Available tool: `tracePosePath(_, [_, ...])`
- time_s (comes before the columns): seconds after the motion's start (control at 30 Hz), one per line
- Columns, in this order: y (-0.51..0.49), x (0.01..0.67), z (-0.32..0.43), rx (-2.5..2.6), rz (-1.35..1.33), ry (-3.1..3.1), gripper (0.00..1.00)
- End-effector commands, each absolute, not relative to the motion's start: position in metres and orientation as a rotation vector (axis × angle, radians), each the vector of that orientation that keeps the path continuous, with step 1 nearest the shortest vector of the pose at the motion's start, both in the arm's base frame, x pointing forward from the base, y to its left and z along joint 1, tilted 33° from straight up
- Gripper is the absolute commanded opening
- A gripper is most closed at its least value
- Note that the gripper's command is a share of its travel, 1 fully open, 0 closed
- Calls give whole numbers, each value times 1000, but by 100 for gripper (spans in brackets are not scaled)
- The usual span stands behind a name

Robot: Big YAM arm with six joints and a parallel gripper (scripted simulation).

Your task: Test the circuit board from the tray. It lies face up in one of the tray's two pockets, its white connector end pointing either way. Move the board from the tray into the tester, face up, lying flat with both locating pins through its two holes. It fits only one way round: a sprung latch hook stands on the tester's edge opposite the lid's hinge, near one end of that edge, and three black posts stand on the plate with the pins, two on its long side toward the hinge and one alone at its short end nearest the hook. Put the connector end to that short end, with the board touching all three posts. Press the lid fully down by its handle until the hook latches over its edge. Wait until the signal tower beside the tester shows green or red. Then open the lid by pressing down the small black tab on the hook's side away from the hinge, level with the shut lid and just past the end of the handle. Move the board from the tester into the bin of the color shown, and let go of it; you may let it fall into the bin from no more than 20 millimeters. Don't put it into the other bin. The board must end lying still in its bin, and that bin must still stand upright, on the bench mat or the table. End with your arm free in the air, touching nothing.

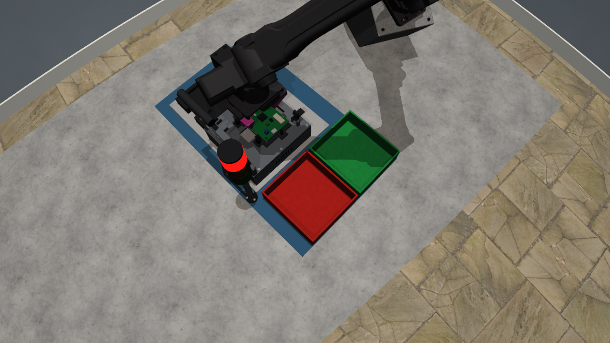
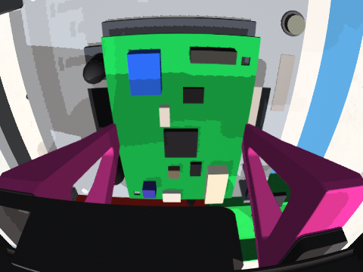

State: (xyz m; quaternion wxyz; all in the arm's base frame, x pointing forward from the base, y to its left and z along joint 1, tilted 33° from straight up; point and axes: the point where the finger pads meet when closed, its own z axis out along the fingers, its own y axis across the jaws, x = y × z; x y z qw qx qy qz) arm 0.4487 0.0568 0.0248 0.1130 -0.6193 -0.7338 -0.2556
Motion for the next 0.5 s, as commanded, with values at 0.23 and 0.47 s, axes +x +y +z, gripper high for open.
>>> tracePosePath(0.23, [45,470,55,-1835,-826,-2193,72])
tracePosePath(0.47, [43,468,55,-1838,-819,-2187,72])
